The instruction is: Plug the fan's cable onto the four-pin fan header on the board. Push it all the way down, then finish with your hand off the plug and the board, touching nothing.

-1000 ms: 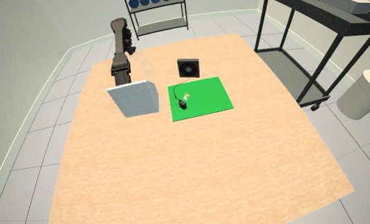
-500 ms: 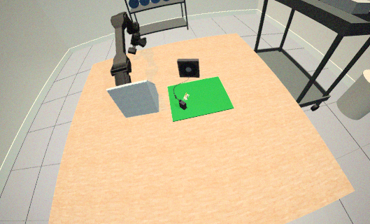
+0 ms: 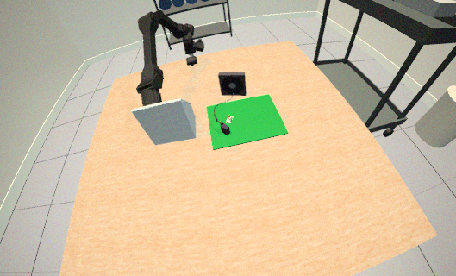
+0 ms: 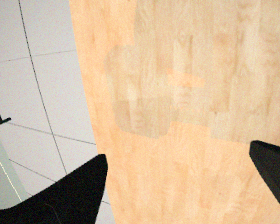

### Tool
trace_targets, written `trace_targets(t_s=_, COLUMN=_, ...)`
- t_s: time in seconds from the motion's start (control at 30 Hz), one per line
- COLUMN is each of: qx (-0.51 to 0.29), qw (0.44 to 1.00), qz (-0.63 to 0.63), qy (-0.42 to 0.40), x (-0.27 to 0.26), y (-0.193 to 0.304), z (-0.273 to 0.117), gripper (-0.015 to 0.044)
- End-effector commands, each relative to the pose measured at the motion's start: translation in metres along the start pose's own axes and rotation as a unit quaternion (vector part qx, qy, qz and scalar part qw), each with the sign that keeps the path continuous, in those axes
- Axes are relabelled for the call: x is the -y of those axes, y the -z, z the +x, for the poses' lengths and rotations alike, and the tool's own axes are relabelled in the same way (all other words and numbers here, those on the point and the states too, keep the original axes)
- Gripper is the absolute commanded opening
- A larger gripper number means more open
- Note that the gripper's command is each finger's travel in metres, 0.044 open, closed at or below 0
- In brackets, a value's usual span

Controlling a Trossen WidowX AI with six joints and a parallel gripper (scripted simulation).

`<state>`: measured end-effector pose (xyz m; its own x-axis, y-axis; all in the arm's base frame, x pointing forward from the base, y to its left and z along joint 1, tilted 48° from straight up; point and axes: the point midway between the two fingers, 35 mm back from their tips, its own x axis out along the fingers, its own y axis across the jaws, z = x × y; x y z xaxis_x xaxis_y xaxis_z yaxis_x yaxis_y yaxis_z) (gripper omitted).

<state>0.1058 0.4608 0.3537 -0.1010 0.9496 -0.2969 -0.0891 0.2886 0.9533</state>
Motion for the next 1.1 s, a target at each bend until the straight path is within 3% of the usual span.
trace_targets(t_s=0.0, qx=0.046, qw=0.998, qz=-0.033, qy=0.034, x=0.030, y=-0.044, z=-0.017, gripper=0.0440)
trace_targets(t_s=0.3, qx=0.137, qw=0.981, qz=-0.061, qy=0.127, x=0.110, y=-0.144, z=-0.064, gripper=0.0440)
trace_targets(t_s=0.6, qx=0.203, qw=0.950, qz=-0.060, qy=0.230, x=0.202, y=-0.221, z=-0.144, gripper=0.0440)
trace_targets(t_s=0.8, qx=0.247, qw=0.923, qz=-0.080, qy=0.283, x=0.242, y=-0.250, z=-0.202, gripper=0.0440)
trace_targets(t_s=1.07, qx=0.217, qw=0.914, qz=0.032, qy=0.342, x=0.344, y=-0.244, z=-0.270, gripper=0.0440)
